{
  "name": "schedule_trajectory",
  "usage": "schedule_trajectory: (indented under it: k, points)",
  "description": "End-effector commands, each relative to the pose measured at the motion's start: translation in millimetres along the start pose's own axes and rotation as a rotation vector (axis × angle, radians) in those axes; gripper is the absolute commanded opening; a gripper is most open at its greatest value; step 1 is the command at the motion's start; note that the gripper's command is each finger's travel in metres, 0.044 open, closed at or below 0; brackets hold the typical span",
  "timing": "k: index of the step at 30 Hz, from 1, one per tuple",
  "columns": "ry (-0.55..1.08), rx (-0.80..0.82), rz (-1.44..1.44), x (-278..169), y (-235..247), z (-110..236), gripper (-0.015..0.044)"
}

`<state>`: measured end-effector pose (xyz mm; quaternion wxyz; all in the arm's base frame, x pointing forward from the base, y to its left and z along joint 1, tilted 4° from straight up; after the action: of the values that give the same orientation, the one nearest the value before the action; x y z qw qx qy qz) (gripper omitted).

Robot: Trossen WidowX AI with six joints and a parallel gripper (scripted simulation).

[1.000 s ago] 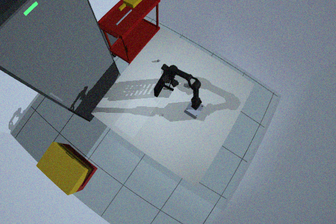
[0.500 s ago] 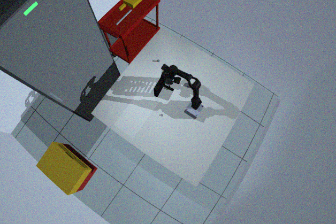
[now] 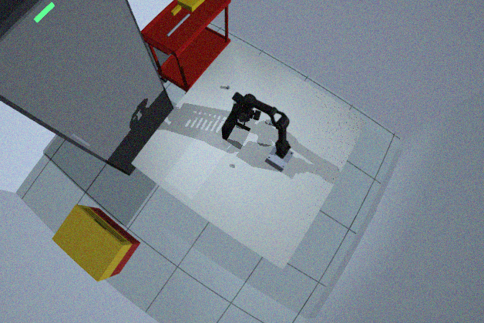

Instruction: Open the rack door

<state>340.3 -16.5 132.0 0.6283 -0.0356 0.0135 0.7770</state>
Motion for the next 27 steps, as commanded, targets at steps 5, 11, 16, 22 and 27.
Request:
schedule_trajectory:
  k: [5, 11, 16, 22, 27]
  points:
    - [-0.003, 0.001, 0.004, 1, 0, 0, 0.0030]
    - [-0.003, 0.001, 0.000, 1, 0, 0, 0.0014]
    - [-0.003, 0.001, -0.091, 2, 4, 0, 0.0014]
    - [-0.003, 0.002, -0.219, 4, 8, 0, 0.0014]
    - [-0.003, 0.002, -0.321, 7, 13, 0, 0.0014]
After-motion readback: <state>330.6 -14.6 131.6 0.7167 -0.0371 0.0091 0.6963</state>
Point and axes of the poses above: the point midway between the two fingers, 35 mm back from their tips, its own z axis back along the fingers, its own y axis across the jaws, x = y × z, the point moved 3 cm from there along z, back along the fingers, and after that the axes turned 10 degrees about -z, right-handed, at the moved point
